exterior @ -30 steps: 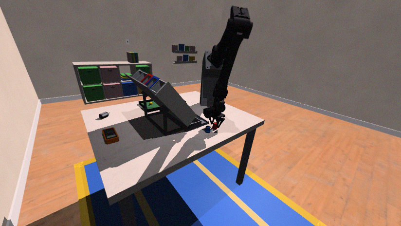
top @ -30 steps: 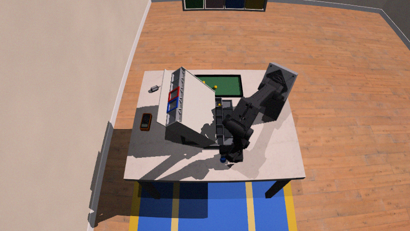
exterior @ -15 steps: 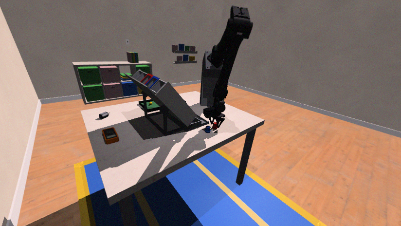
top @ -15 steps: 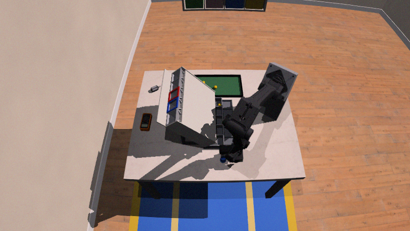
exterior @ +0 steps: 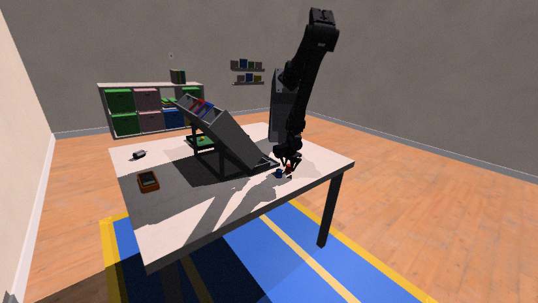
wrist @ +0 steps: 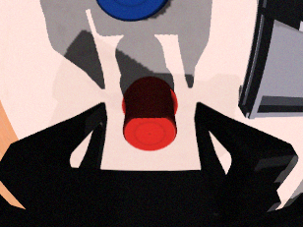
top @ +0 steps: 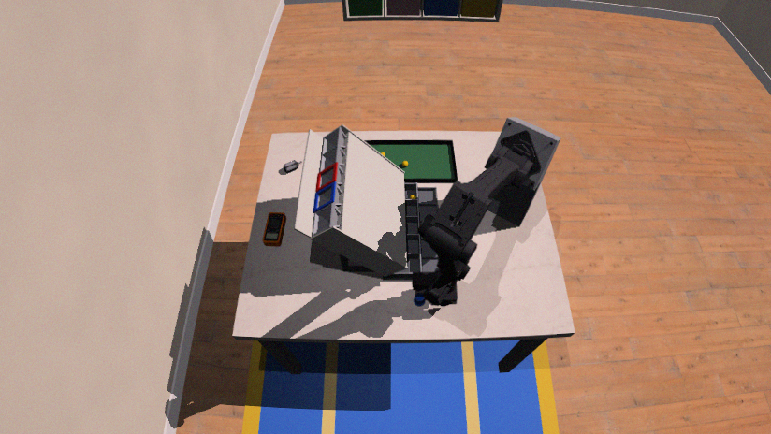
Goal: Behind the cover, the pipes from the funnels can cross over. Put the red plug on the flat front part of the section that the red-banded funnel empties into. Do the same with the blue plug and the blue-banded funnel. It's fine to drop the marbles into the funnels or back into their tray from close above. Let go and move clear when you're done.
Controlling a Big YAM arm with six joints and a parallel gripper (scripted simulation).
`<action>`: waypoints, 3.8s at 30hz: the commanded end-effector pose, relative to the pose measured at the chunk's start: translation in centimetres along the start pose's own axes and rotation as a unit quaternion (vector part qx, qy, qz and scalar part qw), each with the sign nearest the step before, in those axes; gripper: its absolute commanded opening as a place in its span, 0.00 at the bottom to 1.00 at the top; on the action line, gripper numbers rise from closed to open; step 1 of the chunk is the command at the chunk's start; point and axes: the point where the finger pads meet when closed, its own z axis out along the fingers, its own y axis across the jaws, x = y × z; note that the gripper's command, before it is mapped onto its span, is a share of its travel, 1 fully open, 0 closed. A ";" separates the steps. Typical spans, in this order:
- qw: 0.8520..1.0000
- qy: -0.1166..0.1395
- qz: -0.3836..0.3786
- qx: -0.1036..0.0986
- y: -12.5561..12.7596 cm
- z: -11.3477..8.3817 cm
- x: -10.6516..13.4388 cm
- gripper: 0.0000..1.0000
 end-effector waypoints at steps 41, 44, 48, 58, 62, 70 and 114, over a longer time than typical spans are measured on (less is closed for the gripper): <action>1.000 0.004 -0.001 -0.002 0.0 0.0 0.9 0.63; 1.000 0.005 -0.001 -0.001 -0.2 -0.1 1.0 0.63; 1.000 0.004 -0.001 -0.002 -0.1 -0.1 1.0 0.63; 1.000 0.004 -0.001 -0.002 -0.1 -0.1 1.0 0.63; 1.000 0.004 -0.001 -0.002 -0.1 -0.1 1.0 0.63; 1.000 0.004 -0.001 -0.002 -0.1 -0.1 1.0 0.63; 1.000 0.004 -0.001 -0.002 -0.1 -0.1 1.0 0.00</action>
